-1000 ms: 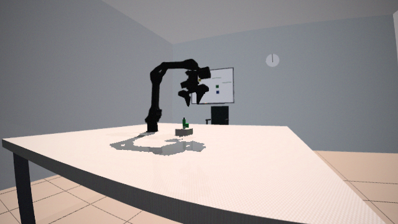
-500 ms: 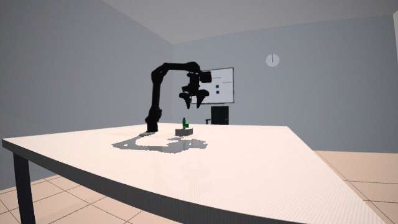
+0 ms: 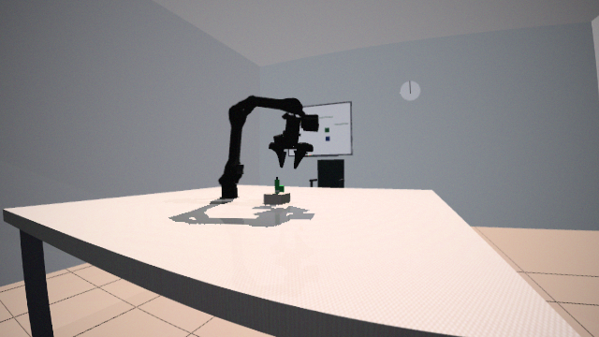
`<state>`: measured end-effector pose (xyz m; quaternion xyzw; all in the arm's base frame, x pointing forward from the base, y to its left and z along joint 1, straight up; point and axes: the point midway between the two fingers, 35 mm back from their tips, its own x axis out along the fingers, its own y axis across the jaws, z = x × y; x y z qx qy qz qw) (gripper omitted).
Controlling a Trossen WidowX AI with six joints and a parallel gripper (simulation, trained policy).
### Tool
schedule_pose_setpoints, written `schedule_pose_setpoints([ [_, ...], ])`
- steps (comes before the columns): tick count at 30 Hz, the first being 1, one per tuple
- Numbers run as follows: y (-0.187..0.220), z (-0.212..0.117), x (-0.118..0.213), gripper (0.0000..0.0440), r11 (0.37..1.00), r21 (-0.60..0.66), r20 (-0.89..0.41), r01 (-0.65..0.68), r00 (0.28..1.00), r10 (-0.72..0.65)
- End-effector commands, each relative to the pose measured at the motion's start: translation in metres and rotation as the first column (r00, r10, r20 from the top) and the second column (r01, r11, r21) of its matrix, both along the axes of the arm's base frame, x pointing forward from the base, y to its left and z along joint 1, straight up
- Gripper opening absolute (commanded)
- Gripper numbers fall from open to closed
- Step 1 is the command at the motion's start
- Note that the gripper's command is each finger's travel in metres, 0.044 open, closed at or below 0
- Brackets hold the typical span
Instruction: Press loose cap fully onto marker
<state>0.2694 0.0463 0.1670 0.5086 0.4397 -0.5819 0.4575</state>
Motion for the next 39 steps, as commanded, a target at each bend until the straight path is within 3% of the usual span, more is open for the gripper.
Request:
schedule_pose_setpoints([
  [1, 0.004, -0.006, -0.006, 0.0322, 1.000, 0.013, -0.031, 0.002, 1.000, -0.002],
  [39, 0.034, -0.067, -0.050, 0.0298, 0.993, 0.080, -0.177, -0.090, 0.979, 0.103],
])
